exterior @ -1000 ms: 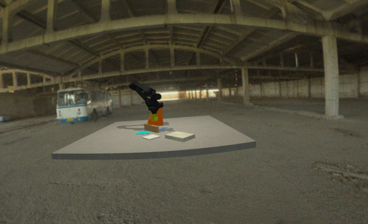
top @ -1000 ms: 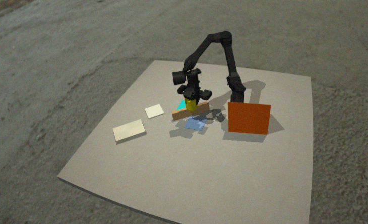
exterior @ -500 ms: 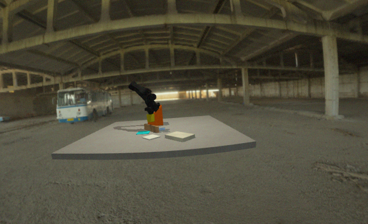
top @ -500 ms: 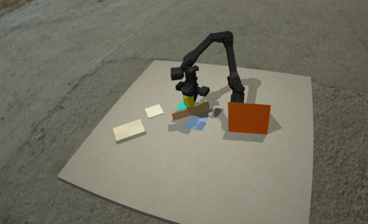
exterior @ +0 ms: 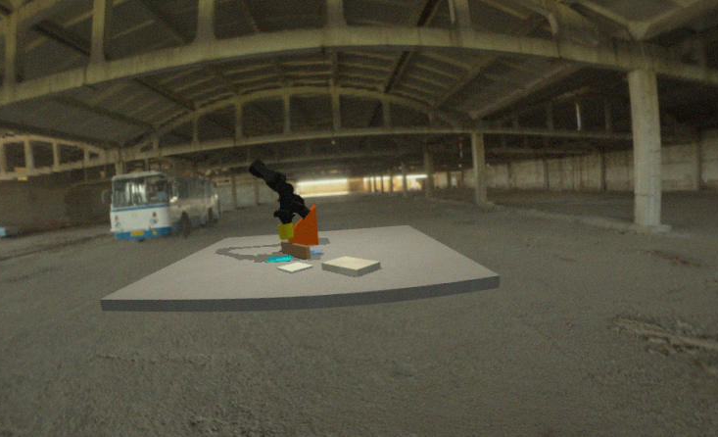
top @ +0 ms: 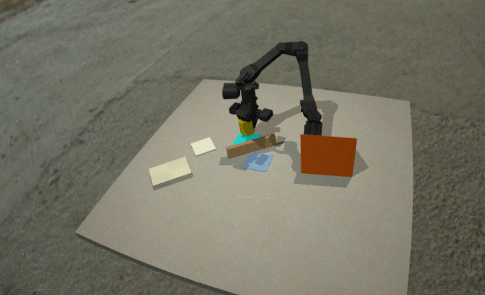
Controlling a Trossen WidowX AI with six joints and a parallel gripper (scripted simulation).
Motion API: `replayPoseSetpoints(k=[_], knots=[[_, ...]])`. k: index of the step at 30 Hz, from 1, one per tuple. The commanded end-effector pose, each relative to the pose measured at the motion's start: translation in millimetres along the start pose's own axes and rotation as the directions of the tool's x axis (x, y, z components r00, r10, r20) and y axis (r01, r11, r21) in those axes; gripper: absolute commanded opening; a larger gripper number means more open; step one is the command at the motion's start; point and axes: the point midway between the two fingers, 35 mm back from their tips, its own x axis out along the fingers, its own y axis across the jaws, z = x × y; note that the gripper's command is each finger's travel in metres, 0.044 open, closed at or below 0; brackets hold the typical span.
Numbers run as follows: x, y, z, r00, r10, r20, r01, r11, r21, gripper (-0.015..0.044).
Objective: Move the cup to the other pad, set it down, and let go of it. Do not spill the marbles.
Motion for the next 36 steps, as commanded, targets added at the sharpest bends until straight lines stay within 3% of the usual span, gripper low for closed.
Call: replayPoseSetpoints(k=[1, 18, 36], knots=[[-1, -8, -8, 1.000, -0.002, -0.003, 0.002, 1.000, 0.000, 0.0000], [-2, -34, -37, 1.000, -0.004, -0.005, 0.004, 1.000, 0.001, 0.0000], [23, -35, -37, 1.000, -0.004, -0.005, 0.004, 1.000, 0.001, 0.0000]])
